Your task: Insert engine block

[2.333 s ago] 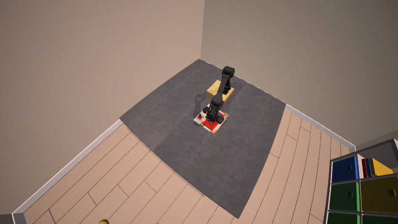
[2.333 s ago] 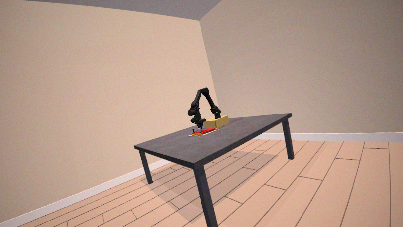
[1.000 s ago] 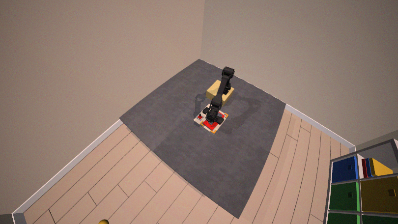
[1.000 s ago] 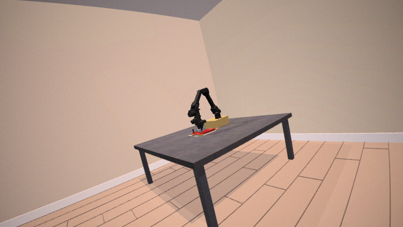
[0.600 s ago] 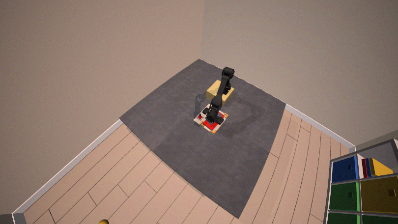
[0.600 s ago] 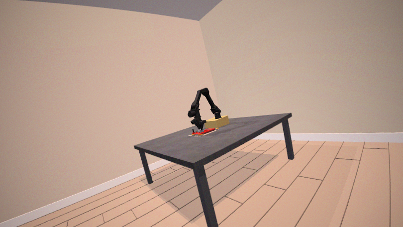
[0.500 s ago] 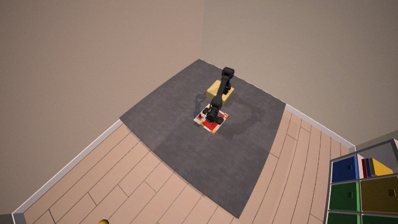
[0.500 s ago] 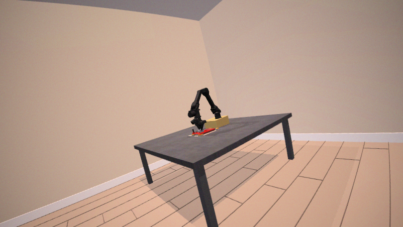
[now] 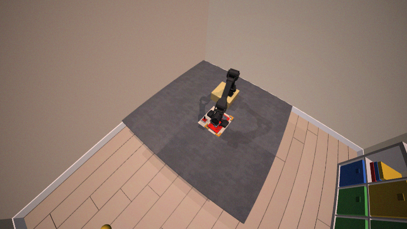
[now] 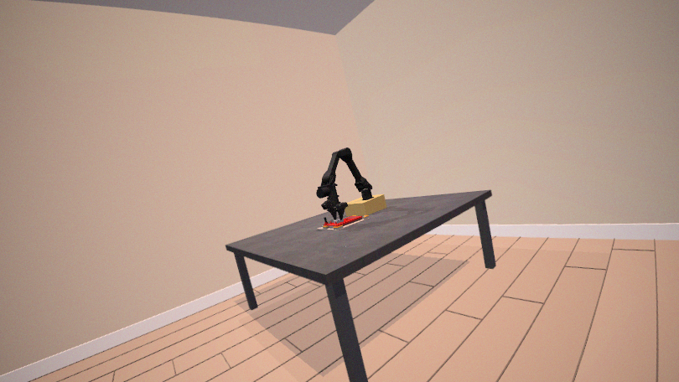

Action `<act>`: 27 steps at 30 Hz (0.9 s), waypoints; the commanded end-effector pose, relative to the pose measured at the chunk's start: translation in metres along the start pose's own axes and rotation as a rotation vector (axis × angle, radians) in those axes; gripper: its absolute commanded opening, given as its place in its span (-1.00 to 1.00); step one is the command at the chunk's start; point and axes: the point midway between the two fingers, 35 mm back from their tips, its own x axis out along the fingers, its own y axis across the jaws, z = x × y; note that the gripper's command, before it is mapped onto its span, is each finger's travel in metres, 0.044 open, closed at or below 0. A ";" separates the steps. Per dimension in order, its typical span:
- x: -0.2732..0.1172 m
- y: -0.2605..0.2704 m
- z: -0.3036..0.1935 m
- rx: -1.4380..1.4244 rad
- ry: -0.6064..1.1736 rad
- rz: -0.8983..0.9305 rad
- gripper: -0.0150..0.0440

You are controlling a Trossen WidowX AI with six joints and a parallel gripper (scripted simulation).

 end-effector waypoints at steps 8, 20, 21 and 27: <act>0.000 0.000 0.000 0.000 0.000 -0.001 1.00; -0.014 0.000 -0.001 0.002 -0.001 -0.004 1.00; -0.014 0.000 -0.001 0.002 -0.001 -0.004 0.91; -0.014 0.000 -0.001 0.002 -0.001 -0.004 0.38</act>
